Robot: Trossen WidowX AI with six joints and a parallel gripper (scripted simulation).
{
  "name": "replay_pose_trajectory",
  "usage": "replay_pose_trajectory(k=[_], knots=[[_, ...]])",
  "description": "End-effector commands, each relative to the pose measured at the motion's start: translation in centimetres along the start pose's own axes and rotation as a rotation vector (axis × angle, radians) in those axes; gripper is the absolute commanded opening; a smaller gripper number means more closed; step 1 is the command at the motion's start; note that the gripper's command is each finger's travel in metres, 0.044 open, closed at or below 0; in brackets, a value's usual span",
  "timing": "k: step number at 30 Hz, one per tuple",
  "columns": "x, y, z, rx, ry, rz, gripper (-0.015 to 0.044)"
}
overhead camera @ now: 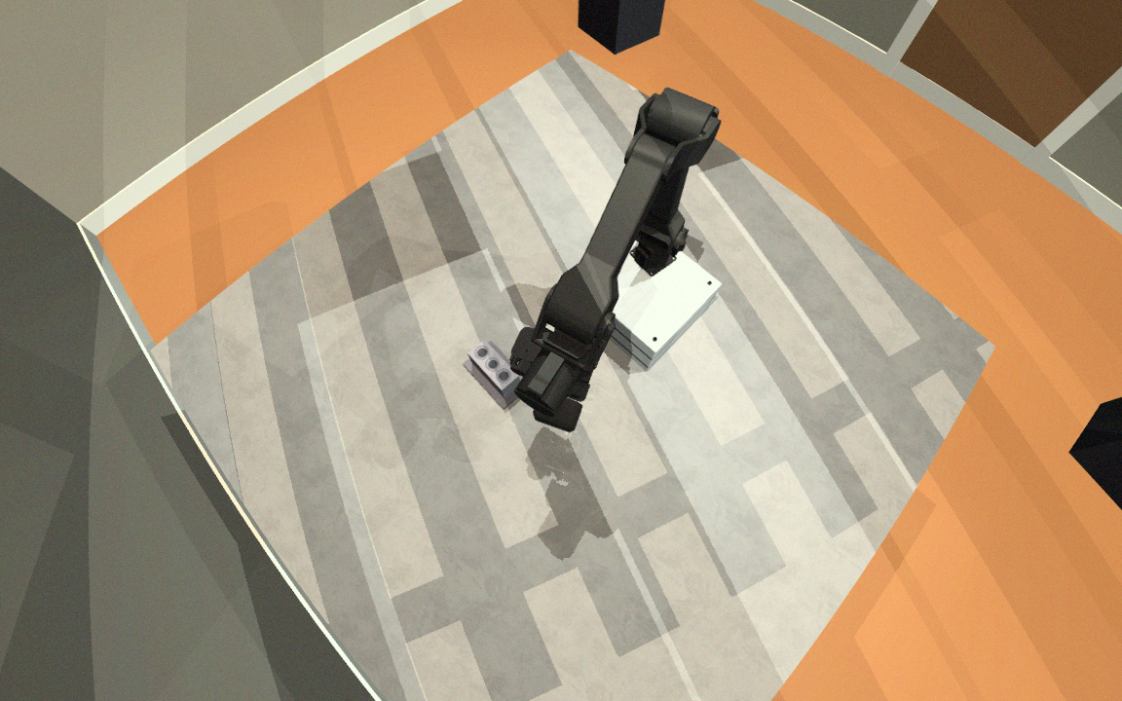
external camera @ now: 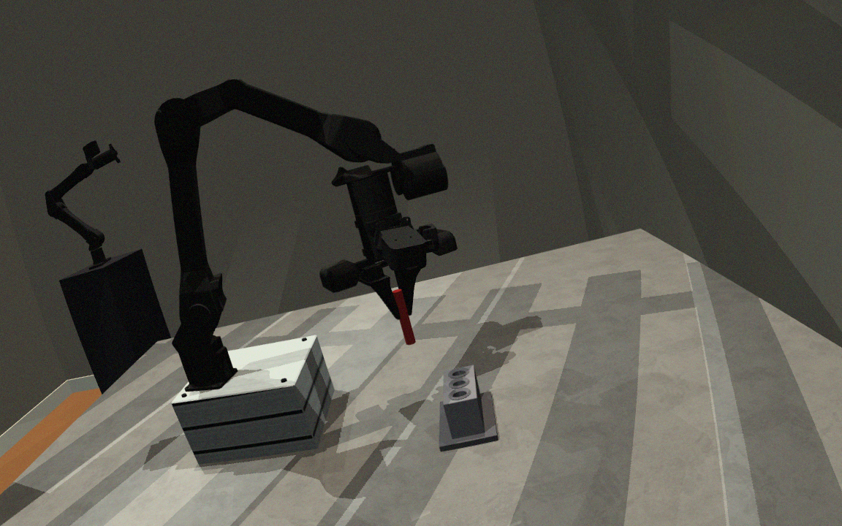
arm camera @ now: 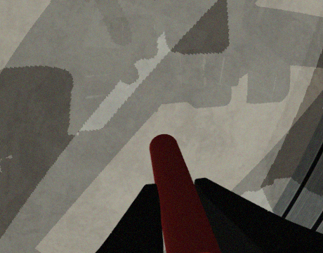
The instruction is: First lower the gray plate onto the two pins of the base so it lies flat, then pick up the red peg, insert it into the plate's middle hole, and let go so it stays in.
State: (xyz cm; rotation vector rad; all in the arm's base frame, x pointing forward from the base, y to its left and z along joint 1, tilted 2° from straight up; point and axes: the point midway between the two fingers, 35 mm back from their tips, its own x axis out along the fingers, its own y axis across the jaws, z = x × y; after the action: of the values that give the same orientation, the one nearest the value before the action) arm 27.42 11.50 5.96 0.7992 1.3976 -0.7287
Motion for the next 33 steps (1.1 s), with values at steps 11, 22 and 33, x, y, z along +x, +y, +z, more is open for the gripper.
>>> replay_pose_trajectory(k=[11,22,33], knots=[[-0.1,0.6,3.6,-0.004,0.009,0.013,0.0],[-0.1,0.7,6.9,-0.012,0.003,0.008,0.0],[-0.1,0.3,10.3,-0.019,-0.002,0.004,0.0]])
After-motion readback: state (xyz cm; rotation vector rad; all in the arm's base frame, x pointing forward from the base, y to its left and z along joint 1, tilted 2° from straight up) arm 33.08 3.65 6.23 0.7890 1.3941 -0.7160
